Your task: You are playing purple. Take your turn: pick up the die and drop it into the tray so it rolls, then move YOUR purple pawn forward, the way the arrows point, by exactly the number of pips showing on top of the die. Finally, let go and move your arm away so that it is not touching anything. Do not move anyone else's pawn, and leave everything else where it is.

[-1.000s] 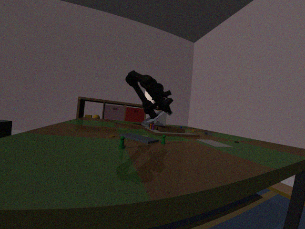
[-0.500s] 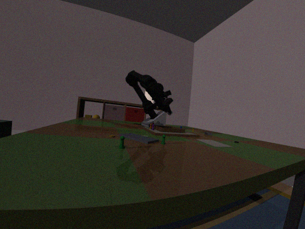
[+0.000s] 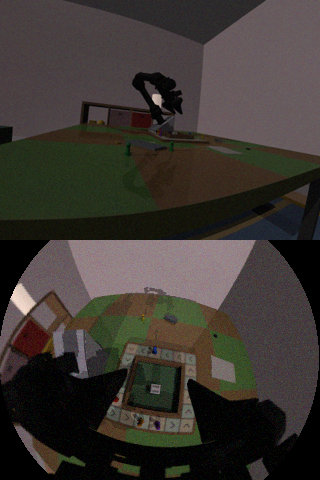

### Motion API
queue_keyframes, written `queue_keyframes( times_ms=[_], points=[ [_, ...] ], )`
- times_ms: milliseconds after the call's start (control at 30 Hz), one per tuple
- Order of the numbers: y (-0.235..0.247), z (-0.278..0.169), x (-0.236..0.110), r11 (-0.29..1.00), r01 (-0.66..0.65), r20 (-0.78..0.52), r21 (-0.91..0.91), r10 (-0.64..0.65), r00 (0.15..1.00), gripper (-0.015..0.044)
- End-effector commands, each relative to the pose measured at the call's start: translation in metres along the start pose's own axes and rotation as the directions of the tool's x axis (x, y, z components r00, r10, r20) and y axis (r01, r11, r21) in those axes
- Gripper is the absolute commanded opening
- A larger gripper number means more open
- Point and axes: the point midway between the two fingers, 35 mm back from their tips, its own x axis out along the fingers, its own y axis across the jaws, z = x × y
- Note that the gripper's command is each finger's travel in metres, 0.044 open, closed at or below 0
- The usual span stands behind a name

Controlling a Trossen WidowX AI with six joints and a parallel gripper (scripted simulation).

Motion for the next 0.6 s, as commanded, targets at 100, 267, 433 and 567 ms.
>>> queue_keyframes(
  times_ms=[100, 267, 433, 567],
  points=[
    [0.002, -0.009, 0.041, 1.0, -0.023, -0.549, 0.014, 0.027, 0.835, 0.044],
    [-0.002, -0.008, 0.044, 0.999, 0.023, -0.669, -0.025, -0.034, 0.742, 0.044],
    [-0.003, -0.014, 0.041, 0.986, 0.106, -0.616, 0.127, -0.006, 0.788, 0.0361],
    [-0.012, -0.04, 0.027, 0.784, 0.399, -0.624, 0.475, -0.02, 0.781, 0.0256]
  ],
)
